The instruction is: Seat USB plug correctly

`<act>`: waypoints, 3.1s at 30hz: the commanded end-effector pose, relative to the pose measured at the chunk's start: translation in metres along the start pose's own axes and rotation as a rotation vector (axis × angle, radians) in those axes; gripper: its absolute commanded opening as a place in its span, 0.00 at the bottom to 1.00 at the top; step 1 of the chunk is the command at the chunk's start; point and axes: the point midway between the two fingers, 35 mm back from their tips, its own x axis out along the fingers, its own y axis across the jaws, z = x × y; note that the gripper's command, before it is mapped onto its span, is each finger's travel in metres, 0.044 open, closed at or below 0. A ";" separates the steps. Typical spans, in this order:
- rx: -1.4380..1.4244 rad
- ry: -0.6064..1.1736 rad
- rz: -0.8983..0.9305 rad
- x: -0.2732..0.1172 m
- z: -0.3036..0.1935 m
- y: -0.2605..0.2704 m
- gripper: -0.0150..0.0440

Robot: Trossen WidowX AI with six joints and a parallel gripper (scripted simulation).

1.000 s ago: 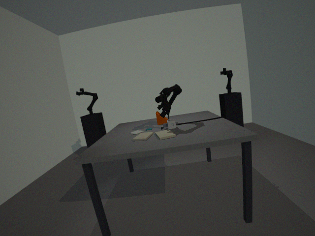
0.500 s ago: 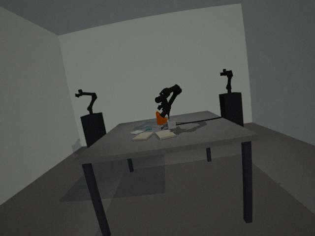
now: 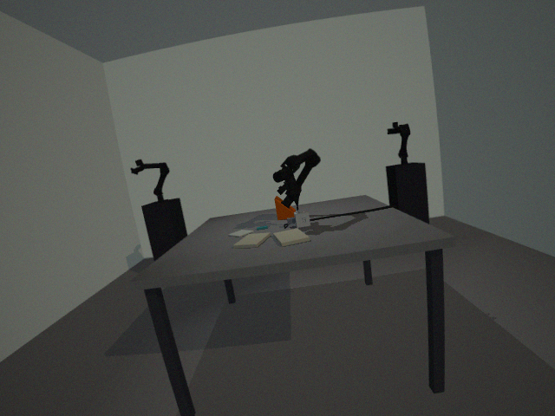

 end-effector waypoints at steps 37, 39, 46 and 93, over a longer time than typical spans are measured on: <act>-0.002 0.003 0.002 0.005 0.001 0.000 0.25; -0.002 0.003 0.002 0.005 0.001 0.000 0.25; -0.002 0.003 0.002 0.006 0.001 0.000 0.25; -0.002 0.003 0.002 0.012 0.002 0.000 0.25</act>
